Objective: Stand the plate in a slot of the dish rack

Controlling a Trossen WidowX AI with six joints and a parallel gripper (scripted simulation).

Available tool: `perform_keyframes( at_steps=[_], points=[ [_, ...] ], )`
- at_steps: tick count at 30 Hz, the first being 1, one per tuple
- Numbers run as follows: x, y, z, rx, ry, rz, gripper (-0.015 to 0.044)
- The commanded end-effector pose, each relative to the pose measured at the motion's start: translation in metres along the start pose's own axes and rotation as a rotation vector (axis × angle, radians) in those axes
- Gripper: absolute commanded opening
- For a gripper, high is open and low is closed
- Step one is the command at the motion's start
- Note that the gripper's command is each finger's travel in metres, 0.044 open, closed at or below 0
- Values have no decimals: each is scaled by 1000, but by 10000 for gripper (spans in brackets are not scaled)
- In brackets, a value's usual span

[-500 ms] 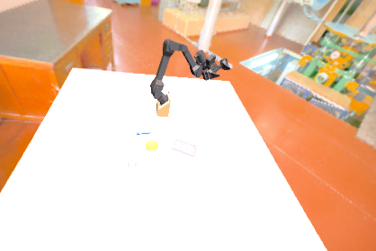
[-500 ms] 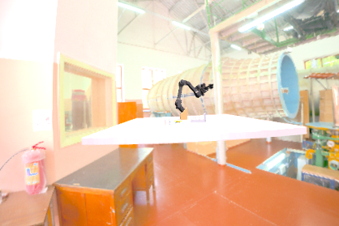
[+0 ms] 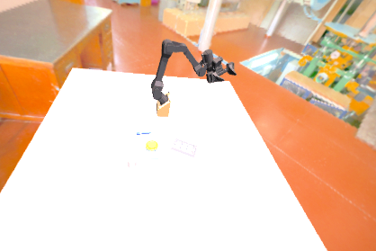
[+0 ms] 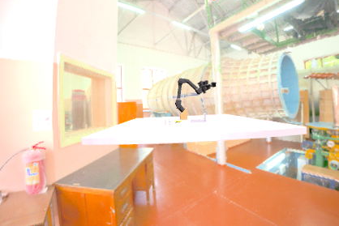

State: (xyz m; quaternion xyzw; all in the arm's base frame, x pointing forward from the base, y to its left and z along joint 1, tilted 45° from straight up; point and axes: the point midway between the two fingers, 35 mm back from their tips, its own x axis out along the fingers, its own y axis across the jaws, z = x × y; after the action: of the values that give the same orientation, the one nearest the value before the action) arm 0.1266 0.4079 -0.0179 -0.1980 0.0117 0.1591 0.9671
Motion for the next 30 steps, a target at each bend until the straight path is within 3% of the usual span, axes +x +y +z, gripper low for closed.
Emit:
perform_keyframes(
  at_steps=[1, 18, 30],
  points=[
    [33, -11, 5, -27, 57, -39, 400],
    [139, -99, -9, -166, 387, -179, 400],
    [175, -199, -29, -189, 695, -280, 400]
  ],
)
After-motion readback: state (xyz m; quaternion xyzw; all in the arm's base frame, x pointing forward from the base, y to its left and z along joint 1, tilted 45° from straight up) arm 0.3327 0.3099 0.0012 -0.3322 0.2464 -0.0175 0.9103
